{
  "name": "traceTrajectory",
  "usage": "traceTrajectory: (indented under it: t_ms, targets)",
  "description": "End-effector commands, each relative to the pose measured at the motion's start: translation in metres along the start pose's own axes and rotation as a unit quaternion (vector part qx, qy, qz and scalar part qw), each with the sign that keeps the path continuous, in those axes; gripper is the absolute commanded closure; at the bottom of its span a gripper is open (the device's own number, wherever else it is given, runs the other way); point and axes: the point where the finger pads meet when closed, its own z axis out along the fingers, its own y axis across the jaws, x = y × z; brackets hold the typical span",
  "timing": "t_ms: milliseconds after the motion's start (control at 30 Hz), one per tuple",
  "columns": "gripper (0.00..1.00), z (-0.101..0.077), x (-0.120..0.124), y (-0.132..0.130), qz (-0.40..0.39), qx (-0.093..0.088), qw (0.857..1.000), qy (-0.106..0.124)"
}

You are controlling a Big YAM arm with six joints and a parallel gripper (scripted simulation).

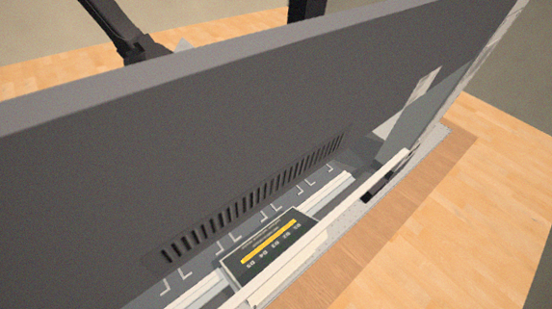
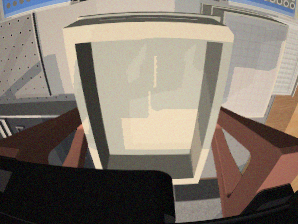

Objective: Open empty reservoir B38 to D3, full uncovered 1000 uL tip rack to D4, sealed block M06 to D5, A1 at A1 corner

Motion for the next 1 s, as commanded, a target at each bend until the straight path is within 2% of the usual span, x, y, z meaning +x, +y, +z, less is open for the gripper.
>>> traceTrajectory:
  t_ms: [0, 533, 567, 967]
  targets:
    - [1.00, -0.033, -0.019, -0.004, 0.019, -0.017, 0.999, -0.029]
    - [1.00, -0.033, -0.019, -0.004, 0.019, -0.017, 0.999, -0.029]
    - [1.00, -0.019, 0.001, -0.002, 0.007, -0.010, 1.000, -0.012]
    - [1.00, -0.018, 0.020, 0.000, 0.012, -0.015, 1.000, -0.020]
